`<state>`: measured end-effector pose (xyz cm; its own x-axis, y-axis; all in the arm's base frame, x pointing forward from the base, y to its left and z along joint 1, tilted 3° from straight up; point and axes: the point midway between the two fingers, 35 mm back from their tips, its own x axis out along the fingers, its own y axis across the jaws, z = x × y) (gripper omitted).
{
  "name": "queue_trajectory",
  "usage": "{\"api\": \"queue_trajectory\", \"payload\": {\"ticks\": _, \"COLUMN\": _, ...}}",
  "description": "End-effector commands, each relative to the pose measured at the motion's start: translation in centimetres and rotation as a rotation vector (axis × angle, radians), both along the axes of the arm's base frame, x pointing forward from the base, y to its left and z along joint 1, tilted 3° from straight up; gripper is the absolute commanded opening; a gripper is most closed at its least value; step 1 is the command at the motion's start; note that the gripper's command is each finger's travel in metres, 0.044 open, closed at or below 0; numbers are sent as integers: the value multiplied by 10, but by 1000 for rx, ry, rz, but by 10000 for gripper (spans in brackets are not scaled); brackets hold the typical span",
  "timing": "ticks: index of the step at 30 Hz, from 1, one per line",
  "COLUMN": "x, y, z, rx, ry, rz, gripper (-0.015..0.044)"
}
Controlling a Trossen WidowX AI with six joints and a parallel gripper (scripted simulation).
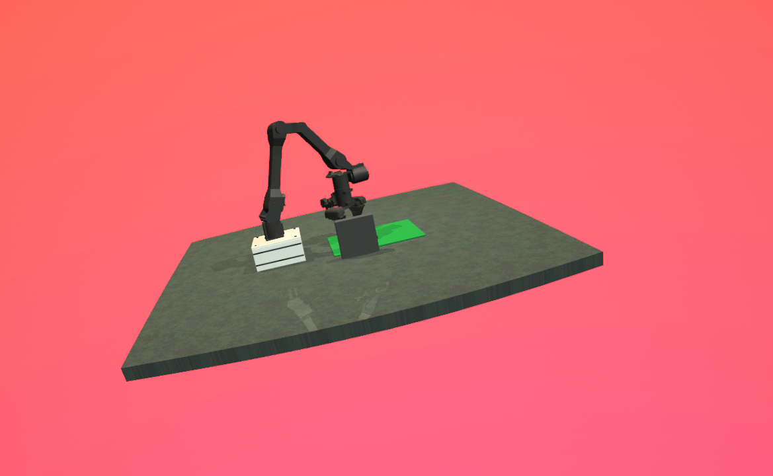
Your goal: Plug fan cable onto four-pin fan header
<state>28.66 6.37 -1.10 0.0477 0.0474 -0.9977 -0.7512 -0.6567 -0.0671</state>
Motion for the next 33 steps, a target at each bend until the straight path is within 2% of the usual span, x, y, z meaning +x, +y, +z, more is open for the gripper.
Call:
{"api": "queue_trajectory", "payload": {"ticks": 1, "x": -3, "y": 0, "z": -6, "rx": 1, "ry": 9, "rz": -3, "gripper": 440}}
{"api": "queue_trajectory", "payload": {"ticks": 5, "x": -3, "y": 0, "z": -6, "rx": 1, "ry": 9, "rz": -3, "gripper": 440}}
{"api": "queue_trajectory", "payload": {"ticks": 22, "x": -1, "y": 0, "z": -4, "rx": -1, "ry": 4, "rz": 0, "gripper": 0}}
{"api": "queue_trajectory", "payload": {"ticks": 25, "x": -1, "y": 0, "z": -1, "rx": -1, "ry": 4, "rz": 0, "gripper": 0}}
{"api": "queue_trajectory", "payload": {"ticks": 29, "x": -3, "y": -2, "z": 43, "rx": 1, "ry": 8, "rz": -2, "gripper": 0}}
{"api": "queue_trajectory", "payload": {"ticks": 33, "x": -3, "y": -2, "z": 44, "rx": 1, "ry": 8, "rz": -3, "gripper": 0}}
